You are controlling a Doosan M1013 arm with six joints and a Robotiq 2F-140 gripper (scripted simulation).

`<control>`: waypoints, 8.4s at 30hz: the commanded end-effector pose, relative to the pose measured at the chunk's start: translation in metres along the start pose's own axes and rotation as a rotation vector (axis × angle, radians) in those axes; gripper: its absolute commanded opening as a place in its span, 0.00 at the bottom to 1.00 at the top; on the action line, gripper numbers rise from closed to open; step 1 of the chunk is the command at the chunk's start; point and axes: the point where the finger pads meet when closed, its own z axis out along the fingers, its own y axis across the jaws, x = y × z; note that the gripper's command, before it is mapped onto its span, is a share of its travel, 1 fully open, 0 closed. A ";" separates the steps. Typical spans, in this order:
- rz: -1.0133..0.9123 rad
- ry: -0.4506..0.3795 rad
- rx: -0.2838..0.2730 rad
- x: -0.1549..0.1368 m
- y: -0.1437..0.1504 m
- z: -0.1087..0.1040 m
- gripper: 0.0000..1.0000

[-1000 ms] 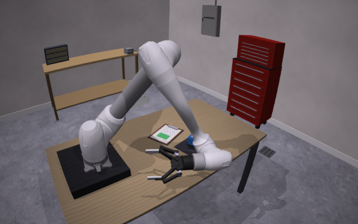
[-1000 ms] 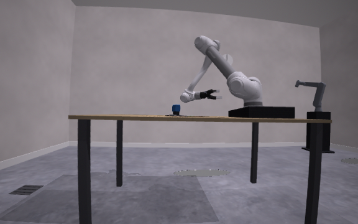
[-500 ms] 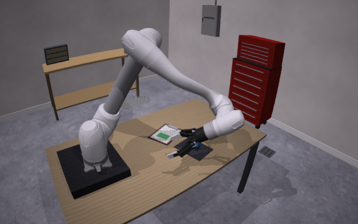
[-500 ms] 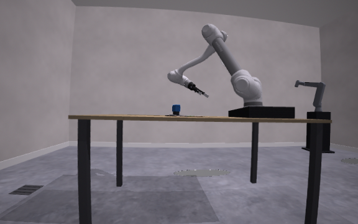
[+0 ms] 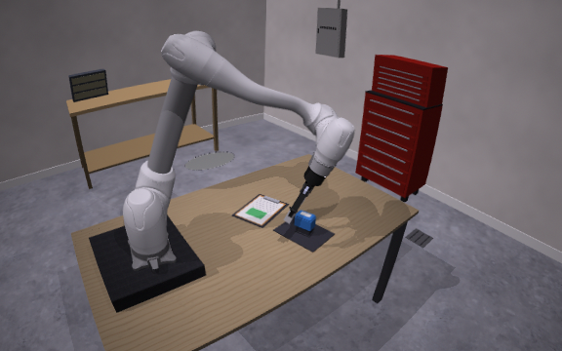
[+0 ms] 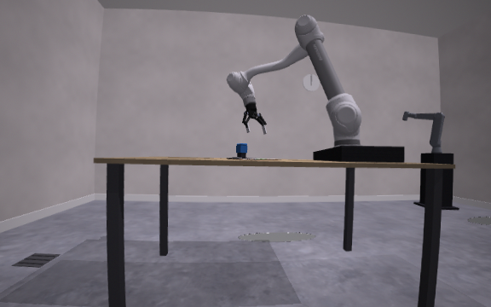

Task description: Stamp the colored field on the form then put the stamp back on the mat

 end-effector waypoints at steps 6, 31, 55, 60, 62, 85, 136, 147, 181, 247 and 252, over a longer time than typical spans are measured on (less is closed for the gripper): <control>0.143 -0.302 -0.035 -0.019 0.088 0.010 1.00; 0.185 -0.393 -0.057 -0.023 0.117 0.008 1.00; -0.421 -0.394 0.089 0.125 0.166 0.019 1.00; -0.704 -0.385 0.151 0.189 0.178 0.047 1.00; -0.704 -0.385 0.151 0.189 0.178 0.047 1.00; -1.270 -0.342 0.255 0.202 0.190 0.162 1.00; -1.104 -0.356 0.222 0.206 0.191 0.151 1.00; -0.587 -0.379 0.104 0.227 0.192 0.100 1.00; 0.193 -0.397 -0.040 0.137 0.160 0.047 0.52; 0.193 -0.397 -0.040 -0.065 0.114 0.104 0.52; 0.193 -0.397 -0.040 -0.065 0.114 0.105 0.52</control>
